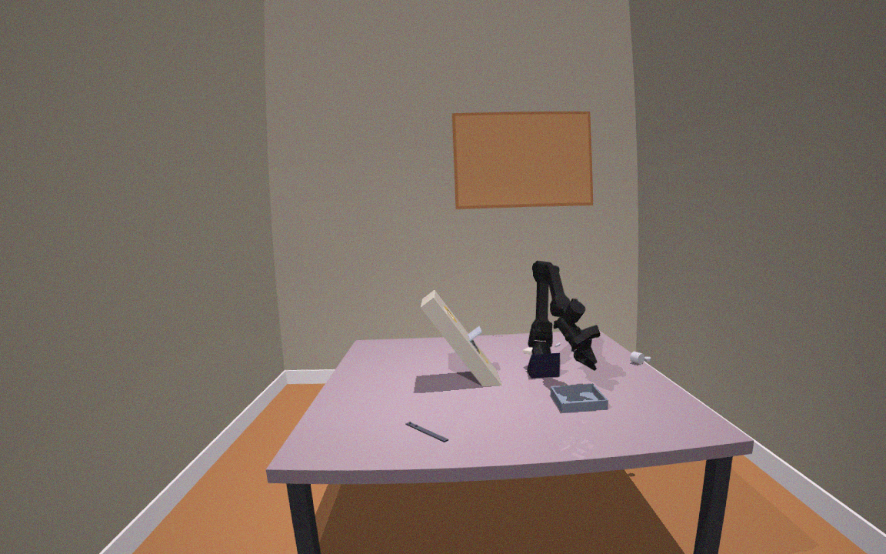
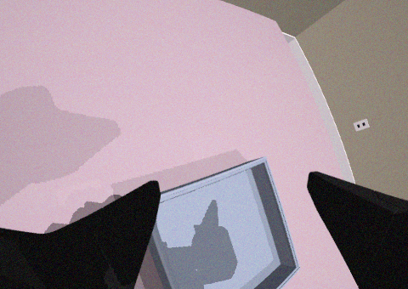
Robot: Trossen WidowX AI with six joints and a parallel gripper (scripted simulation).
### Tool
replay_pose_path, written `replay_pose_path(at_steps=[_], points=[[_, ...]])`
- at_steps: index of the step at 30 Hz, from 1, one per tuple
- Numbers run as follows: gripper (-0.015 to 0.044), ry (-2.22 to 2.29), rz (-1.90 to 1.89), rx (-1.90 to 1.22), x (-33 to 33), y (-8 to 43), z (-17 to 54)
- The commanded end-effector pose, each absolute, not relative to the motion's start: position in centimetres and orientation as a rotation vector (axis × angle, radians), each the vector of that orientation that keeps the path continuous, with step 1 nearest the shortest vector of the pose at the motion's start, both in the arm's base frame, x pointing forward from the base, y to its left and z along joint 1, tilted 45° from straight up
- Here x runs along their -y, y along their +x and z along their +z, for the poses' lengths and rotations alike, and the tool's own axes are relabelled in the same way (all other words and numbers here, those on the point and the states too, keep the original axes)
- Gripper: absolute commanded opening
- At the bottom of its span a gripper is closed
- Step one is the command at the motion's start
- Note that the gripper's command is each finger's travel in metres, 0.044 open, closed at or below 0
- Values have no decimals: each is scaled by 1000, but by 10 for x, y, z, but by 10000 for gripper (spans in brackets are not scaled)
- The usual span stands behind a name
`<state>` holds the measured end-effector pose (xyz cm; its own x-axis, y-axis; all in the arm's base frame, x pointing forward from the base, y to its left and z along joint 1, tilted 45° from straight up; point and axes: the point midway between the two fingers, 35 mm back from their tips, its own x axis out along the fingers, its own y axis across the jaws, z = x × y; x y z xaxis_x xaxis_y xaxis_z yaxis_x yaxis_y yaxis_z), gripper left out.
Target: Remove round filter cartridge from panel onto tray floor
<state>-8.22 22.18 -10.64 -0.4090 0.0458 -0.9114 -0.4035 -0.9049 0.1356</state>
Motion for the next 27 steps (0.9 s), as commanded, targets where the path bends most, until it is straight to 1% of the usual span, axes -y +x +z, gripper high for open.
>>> replay_pose_path(at_steps=[1, 5, 11, 12, 19, 27], points=[[374, -1526, 2376, -490, -222, -81, -106], [269, -1587, 2291, -446, -236, -60, -102], [111, -1760, 2048, -367, -263, 2, -85], [101, -1798, 1994, -359, -267, 15, -80], [101, -2061, 1600, -360, -273, 112, -36], [101, -2336, 1137, -485, -238, 212, 39]])
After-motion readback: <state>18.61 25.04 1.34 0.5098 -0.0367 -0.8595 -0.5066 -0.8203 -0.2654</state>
